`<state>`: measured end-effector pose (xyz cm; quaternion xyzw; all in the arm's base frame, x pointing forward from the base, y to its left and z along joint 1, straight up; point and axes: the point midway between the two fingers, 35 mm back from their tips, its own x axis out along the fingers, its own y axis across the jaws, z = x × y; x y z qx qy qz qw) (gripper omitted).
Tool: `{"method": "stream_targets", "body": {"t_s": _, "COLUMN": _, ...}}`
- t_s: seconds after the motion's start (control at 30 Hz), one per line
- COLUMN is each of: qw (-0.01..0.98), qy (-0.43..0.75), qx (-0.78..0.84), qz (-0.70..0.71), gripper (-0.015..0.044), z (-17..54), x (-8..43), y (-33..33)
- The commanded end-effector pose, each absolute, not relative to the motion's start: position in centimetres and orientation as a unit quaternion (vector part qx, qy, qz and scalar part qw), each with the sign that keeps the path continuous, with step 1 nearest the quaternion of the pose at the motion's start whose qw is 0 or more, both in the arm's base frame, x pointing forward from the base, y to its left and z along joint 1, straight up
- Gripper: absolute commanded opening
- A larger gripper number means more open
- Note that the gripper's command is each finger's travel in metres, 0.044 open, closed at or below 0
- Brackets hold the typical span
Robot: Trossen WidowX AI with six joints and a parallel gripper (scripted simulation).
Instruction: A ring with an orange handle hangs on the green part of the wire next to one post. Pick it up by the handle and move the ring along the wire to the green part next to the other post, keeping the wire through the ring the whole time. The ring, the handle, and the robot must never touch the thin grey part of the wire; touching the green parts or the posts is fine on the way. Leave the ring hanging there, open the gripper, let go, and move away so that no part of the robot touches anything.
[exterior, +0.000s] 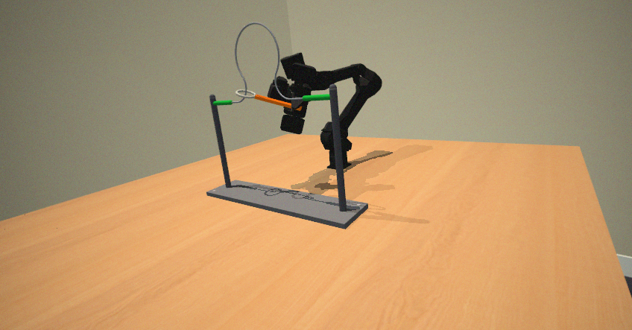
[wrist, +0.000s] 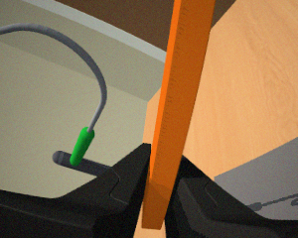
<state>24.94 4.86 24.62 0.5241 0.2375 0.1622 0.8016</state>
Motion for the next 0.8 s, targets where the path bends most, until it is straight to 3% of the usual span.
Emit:
{"method": "stream_targets", "body": {"t_s": 0.0, "qw": 0.78, "qy": 0.247, "qx": 0.545, "qz": 0.182, "gripper": -0.015, "z": 26.1, "x": 24.5, "y": 4.9}}
{"method": "stream_targets", "body": {"t_s": 0.77, "qw": 0.724, "qy": 0.239, "qx": 0.614, "qz": 0.202, "gripper": -0.015, "z": 28.8, "x": 24.3, "y": 5.5}}
